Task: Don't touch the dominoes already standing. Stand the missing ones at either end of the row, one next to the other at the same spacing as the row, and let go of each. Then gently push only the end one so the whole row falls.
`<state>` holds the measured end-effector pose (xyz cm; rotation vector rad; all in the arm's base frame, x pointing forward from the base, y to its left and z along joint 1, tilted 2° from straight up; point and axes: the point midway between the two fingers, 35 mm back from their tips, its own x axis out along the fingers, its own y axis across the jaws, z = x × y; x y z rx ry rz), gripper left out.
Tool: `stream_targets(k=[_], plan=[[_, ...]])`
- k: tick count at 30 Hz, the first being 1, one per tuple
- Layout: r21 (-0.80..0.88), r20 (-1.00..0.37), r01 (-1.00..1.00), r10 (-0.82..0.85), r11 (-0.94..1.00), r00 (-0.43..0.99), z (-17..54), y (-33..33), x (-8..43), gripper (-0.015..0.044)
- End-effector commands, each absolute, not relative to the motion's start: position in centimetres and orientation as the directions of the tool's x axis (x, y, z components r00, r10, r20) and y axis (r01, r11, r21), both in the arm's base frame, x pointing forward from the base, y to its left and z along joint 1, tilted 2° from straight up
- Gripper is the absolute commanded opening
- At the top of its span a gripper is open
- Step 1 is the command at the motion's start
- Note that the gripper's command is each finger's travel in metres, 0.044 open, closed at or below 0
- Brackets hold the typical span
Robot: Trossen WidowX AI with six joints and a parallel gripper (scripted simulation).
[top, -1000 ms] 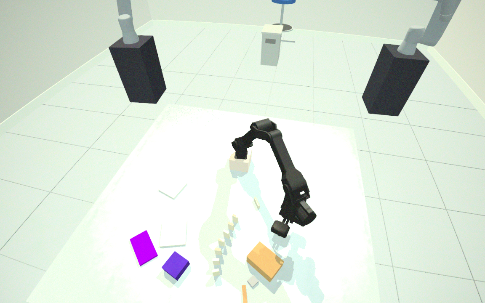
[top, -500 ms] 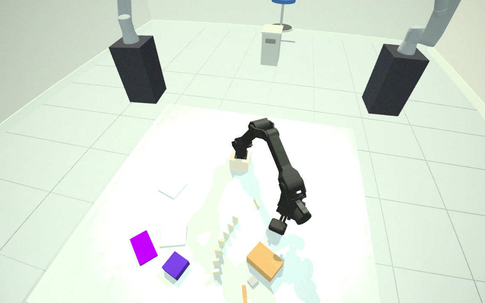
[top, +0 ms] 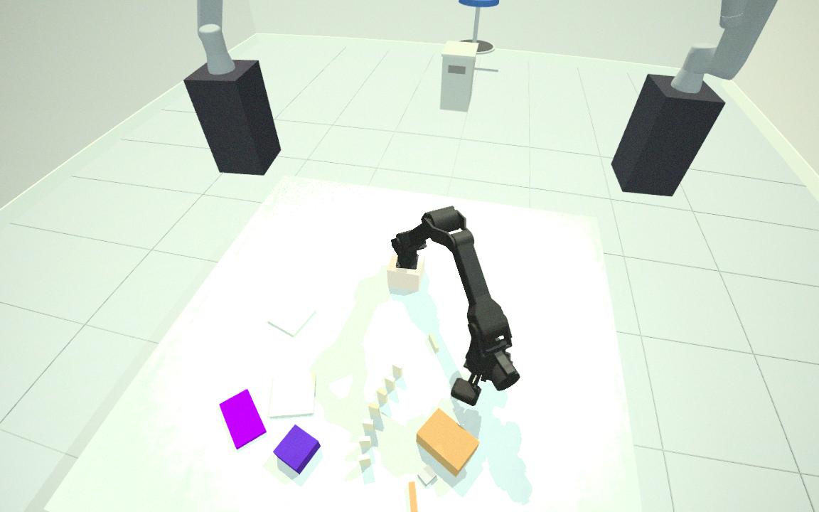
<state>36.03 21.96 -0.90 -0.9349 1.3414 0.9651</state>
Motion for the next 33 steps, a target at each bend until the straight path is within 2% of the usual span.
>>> stream_targets(k=[1, 2, 15, 25, 33], plan=[[0.016, -1.000, -0.942, 0.021, 0.335, -0.009, -1.7, 21.9, 35.8, 0.0440], [0.016, -1.000, -0.942, 0.021, 0.335, -0.009, -1.8, 21.9, 35.8, 0.0440], [0.016, -1.000, -0.942, 0.021, 0.335, -0.009, -1.8, 21.9, 35.8, 0.0107], [0.016, -1.000, -0.942, 0.021, 0.335, -0.009, -1.5, 22.0, 35.9, 0.0107], [0.014, -1.000, -0.941, 0.018, 0.337, -0.009, 9.9, 21.8, 36.2, 0.0107]])
